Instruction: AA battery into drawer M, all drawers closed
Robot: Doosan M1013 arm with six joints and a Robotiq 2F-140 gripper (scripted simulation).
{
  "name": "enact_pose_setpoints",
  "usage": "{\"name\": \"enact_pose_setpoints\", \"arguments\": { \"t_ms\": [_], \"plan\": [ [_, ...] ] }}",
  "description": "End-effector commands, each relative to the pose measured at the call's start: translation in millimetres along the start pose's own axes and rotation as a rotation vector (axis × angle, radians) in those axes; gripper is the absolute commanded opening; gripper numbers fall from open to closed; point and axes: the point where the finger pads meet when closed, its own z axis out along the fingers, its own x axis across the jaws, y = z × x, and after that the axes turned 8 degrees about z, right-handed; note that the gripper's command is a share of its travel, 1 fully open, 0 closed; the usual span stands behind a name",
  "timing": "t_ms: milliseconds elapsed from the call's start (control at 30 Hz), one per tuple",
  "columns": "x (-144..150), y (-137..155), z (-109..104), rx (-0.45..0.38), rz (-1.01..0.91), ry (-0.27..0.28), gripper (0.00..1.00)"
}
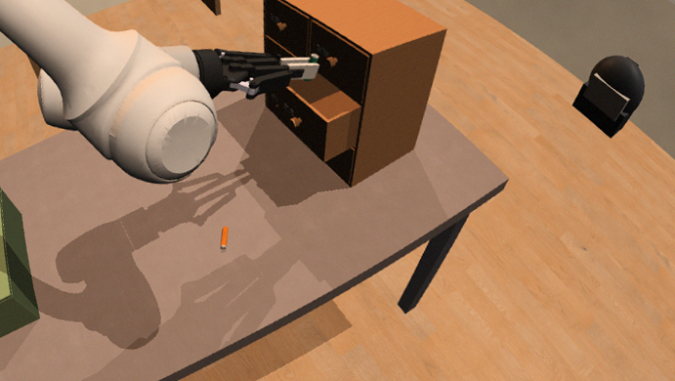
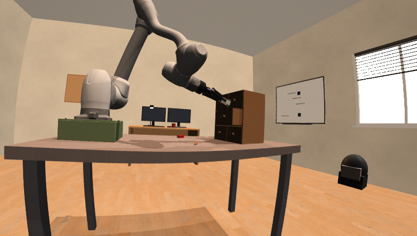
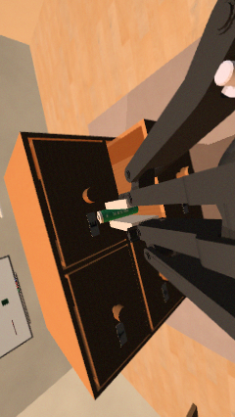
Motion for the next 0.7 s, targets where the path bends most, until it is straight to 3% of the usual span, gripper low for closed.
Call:
{"name": "enact_pose_setpoints", "arguments": {
  "t_ms": [0,267,600,633,667],
  "plan": [
    [-1.8,0.3,1.8,0.001,-0.001,-0.002,0.06],
    [-1.8,0.3,1.8,0.001,-0.001,-0.002,0.06],
    [-1.8,0.3,1.8,0.001,-0.001,-0.002,0.17],
    [-1.8,0.3,1.8,0.001,-0.001,-0.002,1.00],
    [-1.8,0.3,1.8,0.001,-0.001,-0.002,1.00]
  ]
}}
